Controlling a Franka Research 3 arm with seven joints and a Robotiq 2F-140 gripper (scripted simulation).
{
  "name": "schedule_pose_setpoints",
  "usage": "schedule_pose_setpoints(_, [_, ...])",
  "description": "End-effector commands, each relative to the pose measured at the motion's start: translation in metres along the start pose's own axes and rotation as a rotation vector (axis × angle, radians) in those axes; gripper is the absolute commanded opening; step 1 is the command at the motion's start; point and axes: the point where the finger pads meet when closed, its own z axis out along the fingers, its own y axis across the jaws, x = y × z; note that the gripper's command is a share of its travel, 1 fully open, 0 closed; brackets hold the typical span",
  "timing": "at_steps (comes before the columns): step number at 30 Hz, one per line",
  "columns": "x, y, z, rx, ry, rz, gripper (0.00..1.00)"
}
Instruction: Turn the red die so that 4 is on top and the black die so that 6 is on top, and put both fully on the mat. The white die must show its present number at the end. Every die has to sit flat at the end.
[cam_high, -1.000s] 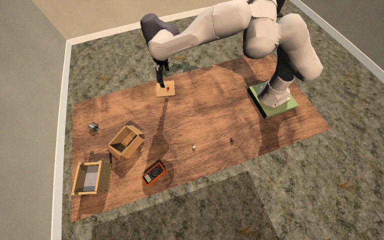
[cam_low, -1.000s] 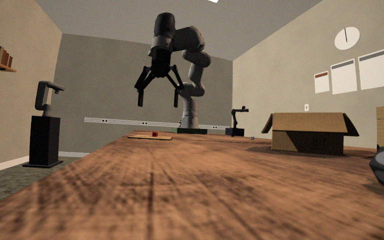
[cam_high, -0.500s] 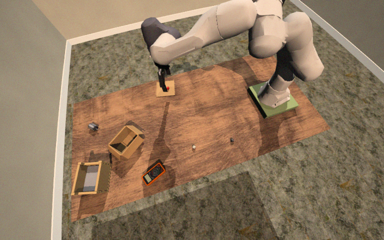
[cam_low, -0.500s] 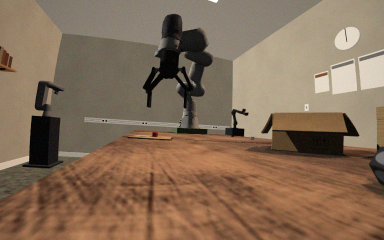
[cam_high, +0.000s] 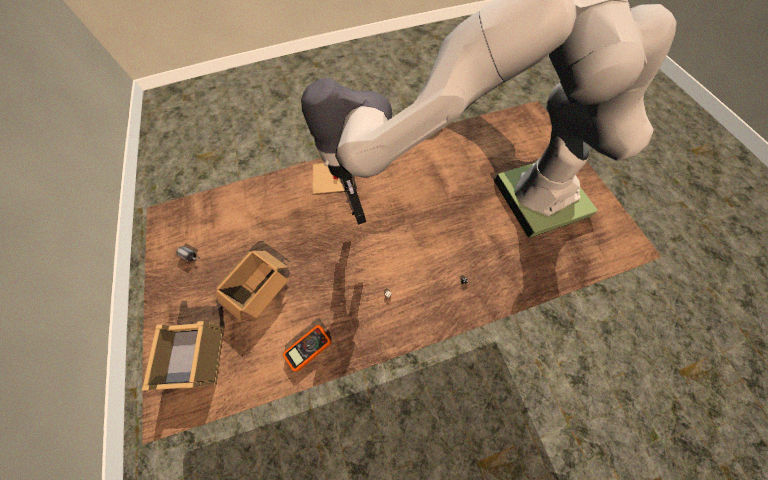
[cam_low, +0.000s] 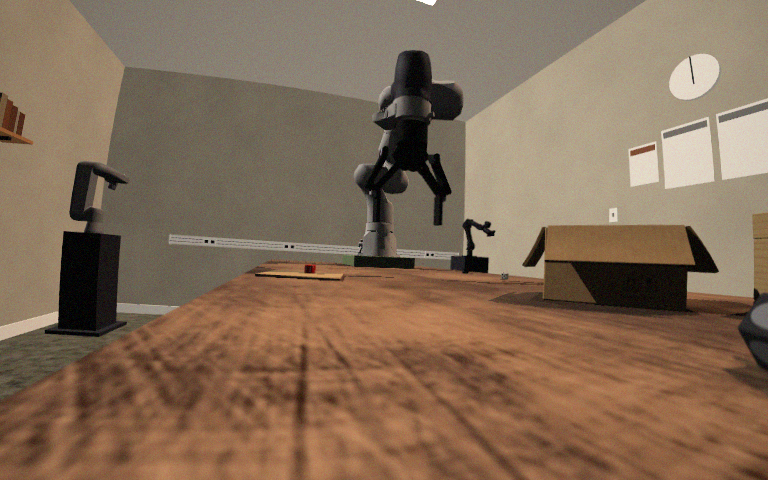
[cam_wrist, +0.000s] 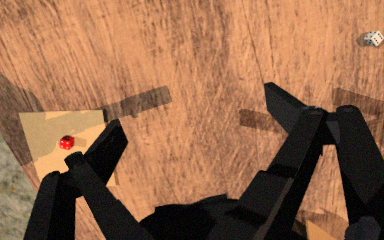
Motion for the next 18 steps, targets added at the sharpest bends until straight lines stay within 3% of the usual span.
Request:
schedule_pose_setpoints(1, [0.001, 0.017, -0.001, 0.023, -0.03, -0.143, 1.0])
schedule_pose_setpoints(2, [0.001, 0.017, -0.001, 0.023, -0.03, -0.143, 1.0])
schedule_pose_setpoints(4, [0.012, 0.048, 0.002, 0.025, -0.026, -0.237, 1.0])
schedule_pose_setpoints(13, [0.047, 0.123, 0.009, 0.03, -0.017, -0.481, 1.0])
schedule_pose_setpoints(18, [0.067, 0.155, 0.012, 0.033, -0.014, -0.596, 1.0])
